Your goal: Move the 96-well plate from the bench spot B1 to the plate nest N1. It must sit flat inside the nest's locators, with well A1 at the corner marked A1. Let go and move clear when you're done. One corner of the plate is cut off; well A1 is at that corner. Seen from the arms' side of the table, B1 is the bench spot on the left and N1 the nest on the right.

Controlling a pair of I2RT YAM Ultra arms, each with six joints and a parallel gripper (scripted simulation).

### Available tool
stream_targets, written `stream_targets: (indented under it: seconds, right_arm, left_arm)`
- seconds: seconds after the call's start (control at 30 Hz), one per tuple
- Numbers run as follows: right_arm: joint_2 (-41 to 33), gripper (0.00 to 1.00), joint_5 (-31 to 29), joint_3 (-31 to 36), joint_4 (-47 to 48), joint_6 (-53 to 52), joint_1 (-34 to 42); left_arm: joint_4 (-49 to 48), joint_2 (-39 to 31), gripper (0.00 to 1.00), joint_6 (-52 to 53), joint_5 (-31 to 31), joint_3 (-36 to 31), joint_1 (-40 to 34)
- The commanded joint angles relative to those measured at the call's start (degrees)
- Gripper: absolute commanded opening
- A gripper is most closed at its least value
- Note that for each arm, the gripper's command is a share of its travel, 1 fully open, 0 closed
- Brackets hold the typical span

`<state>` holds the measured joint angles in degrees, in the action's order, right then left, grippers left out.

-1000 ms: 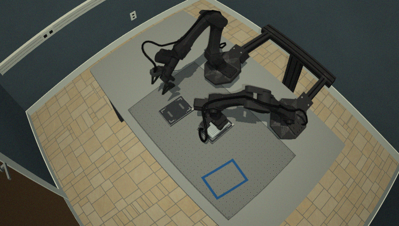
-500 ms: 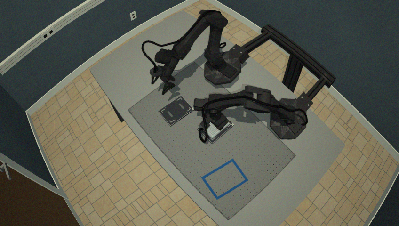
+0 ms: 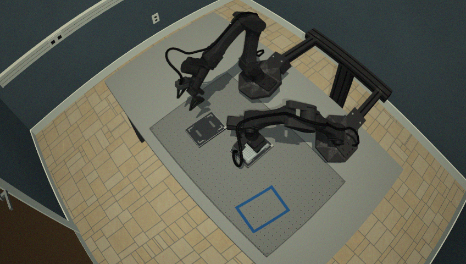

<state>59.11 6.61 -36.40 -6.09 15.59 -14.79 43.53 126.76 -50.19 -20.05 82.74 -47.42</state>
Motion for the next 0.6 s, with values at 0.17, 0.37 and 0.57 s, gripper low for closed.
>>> stream_targets:
  seconds: [0.17, 0.37, 0.57]
  right_arm:
    - [-1.0, 1.0, 0.3, -1.2, -0.3, 0.2, -0.2]
    - [-1.0, 1.0, 0.3, -1.2, -0.3, 0.2, -0.2]
    - [-1.0, 1.0, 0.3, -1.2, -0.3, 0.2, -0.2]
  left_arm:
    - [0.0, -0.3, 1.0, -0.1, -0.2, 0.3, -0.3]
    - [-0.8, -2.7, 1.0, 0.6, -0.8, -0.8, -0.2]
    - [0.4, -3.9, 1.0, 0.3, -1.1, -0.3, -0.5]
